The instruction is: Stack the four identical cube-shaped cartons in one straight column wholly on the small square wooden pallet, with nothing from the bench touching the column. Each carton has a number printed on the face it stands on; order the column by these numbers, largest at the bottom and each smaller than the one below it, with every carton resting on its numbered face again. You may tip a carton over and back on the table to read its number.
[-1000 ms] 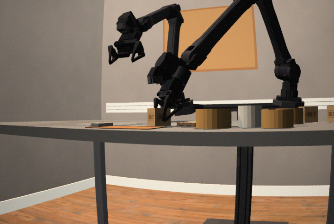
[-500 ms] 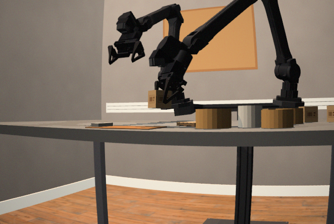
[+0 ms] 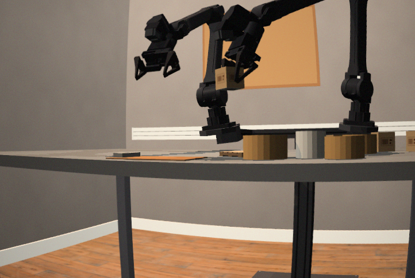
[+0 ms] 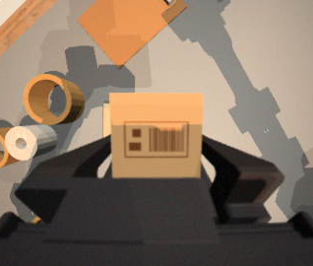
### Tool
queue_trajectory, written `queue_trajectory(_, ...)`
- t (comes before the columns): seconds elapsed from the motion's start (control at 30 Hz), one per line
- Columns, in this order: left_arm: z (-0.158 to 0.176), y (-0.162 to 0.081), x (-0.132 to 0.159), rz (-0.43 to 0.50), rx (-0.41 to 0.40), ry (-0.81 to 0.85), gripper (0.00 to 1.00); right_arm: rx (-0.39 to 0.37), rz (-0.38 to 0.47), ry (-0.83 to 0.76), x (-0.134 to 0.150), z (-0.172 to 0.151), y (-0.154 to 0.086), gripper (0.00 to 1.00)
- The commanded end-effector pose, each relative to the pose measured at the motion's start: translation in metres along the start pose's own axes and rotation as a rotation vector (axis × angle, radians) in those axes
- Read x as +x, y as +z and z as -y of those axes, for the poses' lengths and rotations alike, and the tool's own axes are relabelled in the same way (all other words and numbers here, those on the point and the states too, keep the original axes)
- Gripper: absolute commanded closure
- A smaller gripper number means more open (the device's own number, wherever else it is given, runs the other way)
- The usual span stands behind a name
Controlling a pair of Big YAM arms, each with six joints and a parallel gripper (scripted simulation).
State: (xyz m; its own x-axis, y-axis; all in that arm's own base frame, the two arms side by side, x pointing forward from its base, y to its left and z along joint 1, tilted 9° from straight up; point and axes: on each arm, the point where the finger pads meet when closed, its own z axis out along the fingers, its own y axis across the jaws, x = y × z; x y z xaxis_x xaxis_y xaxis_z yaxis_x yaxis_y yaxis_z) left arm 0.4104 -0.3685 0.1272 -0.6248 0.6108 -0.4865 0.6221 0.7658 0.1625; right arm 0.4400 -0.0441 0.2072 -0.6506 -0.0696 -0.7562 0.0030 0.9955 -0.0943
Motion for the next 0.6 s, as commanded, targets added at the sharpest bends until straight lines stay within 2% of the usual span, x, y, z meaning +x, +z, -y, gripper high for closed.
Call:
queue_trajectory(0.0,0.001,-0.075,-0.029,0.068,0.01,-0.008,0.46,0.012,0.055,-0.008,-0.032,0.006,-0.005,0.0)
queue_trajectory(0.03,0.001,-0.075,-0.029,0.068,0.01,-0.008,0.46,0.012,0.055,-0.008,-0.032,0.006,-0.005,0.0)
queue_trajectory(0.13,-0.005,-0.119,-0.026,0.069,0.011,-0.008,0.46,0.012,0.055,-0.008,-0.032,0.006,-0.005,0.0)
queue_trajectory(0.2,-0.006,-0.128,-0.023,0.049,0.01,-0.004,0.46,0.012,0.055,-0.008,-0.032,0.006,-0.005,0.0)
queue_trajectory(0.27,-0.01,-0.151,-0.022,0.051,0.01,-0.003,0.46,0.012,0.055,-0.008,-0.032,0.006,-0.005,0.0)
queue_trajectory(0.43,-0.016,-0.187,-0.024,0.074,0.013,0.009,0.46,0.012,0.055,-0.008,-0.032,0.006,-0.005,0.0)
queue_trajectory(0.57,-0.014,-0.178,-0.023,0.054,0.013,0.013,0.46,0.012,0.055,-0.008,-0.032,0.006,-0.005,0.0)
